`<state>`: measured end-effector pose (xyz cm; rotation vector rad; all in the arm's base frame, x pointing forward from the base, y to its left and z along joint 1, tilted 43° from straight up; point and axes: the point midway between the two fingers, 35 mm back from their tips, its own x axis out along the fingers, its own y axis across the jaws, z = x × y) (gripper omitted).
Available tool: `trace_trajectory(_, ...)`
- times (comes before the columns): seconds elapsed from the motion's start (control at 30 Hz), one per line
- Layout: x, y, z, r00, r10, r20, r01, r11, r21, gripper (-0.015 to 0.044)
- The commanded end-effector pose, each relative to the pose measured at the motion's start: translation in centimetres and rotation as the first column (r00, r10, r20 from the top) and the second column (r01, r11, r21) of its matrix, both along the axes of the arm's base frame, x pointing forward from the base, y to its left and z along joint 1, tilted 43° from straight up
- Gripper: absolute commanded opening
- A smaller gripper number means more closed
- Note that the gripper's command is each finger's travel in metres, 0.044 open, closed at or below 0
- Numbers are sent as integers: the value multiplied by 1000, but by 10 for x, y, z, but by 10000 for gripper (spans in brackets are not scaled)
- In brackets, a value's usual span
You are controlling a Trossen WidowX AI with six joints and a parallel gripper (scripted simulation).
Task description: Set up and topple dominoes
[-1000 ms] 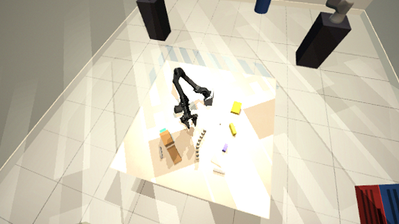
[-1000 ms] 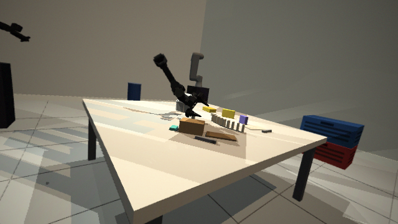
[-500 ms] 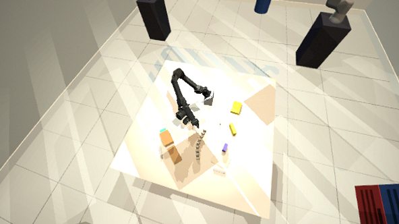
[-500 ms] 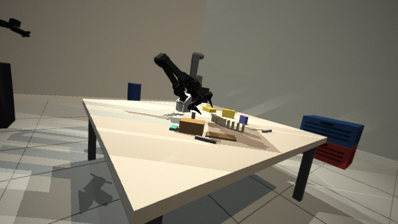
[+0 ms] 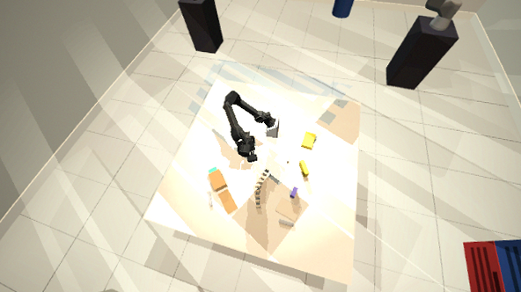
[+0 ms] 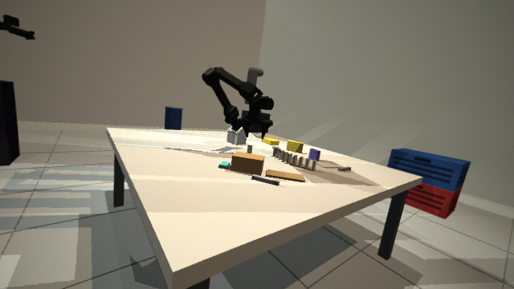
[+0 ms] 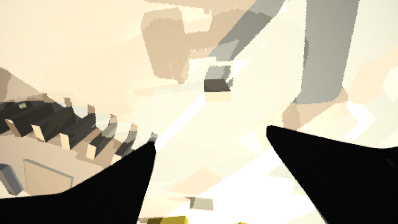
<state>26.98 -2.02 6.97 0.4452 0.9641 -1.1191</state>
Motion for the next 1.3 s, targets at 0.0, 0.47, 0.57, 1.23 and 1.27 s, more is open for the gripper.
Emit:
trace_trajectory(0.0,-3,0,24,995,-85,60,93,985,-146,440)
trace_trajectory(0.47,3,-31,-10,995,-84,61,92,985,-145,440)
trace_trajectory(0.57,3,-44,-23,995,-84,61,93,985,-148,440)
trace_trajectory(1.23,4,-55,-34,995,-84,62,93,984,-149,361)
trace_trajectory(1.27,4,-55,-34,995,-84,62,93,984,-149,335)
